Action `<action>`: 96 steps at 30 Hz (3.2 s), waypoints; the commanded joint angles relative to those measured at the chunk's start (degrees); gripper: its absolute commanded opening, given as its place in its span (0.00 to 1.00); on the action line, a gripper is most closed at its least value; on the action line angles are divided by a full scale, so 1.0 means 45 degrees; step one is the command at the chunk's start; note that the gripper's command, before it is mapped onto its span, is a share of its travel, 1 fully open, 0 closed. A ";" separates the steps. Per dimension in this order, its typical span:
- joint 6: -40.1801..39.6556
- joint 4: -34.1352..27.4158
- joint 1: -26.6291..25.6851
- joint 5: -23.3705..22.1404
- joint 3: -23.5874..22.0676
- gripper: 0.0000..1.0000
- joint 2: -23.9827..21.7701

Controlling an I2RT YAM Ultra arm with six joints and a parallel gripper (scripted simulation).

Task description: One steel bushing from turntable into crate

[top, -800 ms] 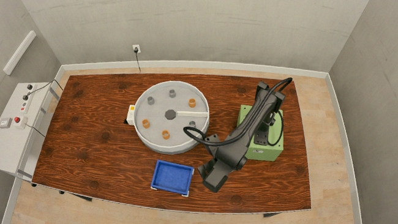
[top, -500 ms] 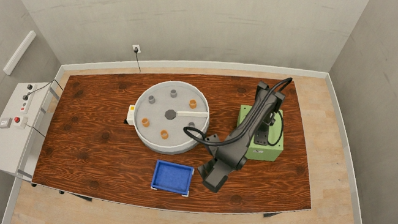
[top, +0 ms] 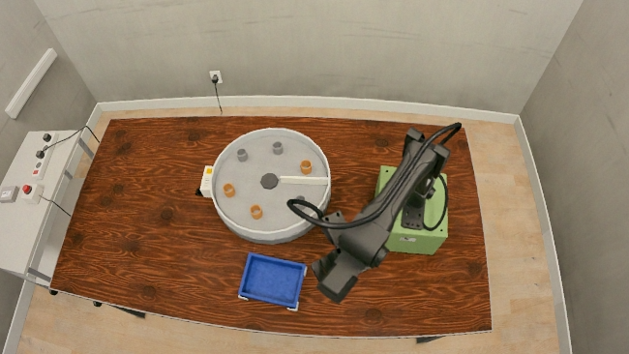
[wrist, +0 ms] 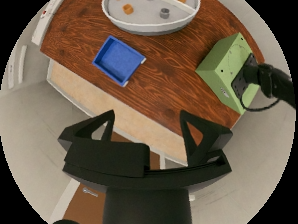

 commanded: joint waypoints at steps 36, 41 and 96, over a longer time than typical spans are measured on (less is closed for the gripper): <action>-1.4444 0.2541 -1.2318 -0.2116 -0.1820 1.00 0.0825; -1.6088 0.2839 -1.3652 -0.2333 -0.1621 1.00 0.0758; -2.0874 0.3610 -1.7551 -0.3093 -0.2284 0.11 0.1028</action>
